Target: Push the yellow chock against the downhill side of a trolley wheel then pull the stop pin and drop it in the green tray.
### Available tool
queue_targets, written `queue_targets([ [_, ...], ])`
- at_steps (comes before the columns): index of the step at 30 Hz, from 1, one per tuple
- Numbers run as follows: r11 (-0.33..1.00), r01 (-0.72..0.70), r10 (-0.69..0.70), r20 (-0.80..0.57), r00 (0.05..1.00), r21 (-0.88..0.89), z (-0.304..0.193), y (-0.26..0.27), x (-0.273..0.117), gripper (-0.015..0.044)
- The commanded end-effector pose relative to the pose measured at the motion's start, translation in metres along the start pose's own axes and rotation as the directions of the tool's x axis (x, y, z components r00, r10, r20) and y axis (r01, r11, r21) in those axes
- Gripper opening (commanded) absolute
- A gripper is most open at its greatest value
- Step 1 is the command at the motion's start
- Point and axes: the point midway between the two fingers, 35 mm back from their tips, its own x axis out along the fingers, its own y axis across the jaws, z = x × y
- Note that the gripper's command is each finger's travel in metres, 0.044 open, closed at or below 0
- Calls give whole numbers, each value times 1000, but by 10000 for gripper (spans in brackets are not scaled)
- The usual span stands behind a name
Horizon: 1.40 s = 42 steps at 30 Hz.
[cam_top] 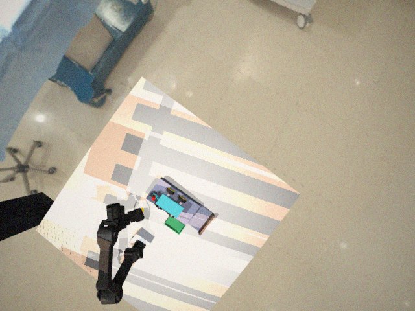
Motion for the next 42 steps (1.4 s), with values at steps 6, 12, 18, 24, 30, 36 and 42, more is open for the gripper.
queue_targets([
  [6,953,1,-2,1,1000,303,0,0,-1,0],
  [12,872,1,-2,1,1000,490,0,0,-1,0],
  [18,753,1,-2,2,1000,658,0,0,-1,0],
  [24,602,0,-3,2,1000,799,0,0,-1,0],
  [30,425,-1,-3,2,1000,905,0,0,-1,0],
  [36,280,-1,-3,2,1000,960,0,0,-1,0],
  [42,78,-1,-3,2,1000,997,0,0,-1,0],
])
